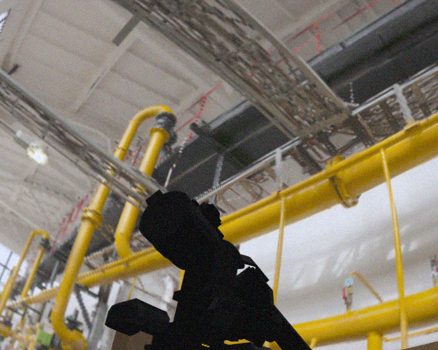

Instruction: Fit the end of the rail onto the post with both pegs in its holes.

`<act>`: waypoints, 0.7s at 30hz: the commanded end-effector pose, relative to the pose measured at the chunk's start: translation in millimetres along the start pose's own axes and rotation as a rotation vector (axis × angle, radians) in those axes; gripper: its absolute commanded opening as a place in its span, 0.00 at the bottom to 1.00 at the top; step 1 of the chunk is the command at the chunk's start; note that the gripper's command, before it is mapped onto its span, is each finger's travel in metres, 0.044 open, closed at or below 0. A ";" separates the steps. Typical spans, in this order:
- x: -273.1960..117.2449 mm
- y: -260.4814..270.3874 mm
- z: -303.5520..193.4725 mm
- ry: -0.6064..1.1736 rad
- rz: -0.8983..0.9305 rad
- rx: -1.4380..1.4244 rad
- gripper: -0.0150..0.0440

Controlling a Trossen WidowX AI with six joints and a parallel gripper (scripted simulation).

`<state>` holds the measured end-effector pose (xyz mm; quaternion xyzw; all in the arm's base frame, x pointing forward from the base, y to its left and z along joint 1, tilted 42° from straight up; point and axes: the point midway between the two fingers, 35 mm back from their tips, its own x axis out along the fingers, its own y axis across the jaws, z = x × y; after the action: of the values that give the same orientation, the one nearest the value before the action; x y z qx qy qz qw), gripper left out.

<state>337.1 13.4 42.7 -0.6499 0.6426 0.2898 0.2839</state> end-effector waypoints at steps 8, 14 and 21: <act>-3.2 -0.4 -4.9 -0.002 -0.009 -0.002 0.25; 0.0 0.0 -2.5 0.000 0.000 0.000 0.52; 0.0 0.0 -2.5 0.000 0.000 0.000 0.83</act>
<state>336.9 11.6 44.1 -0.6496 0.6428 0.2903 0.2839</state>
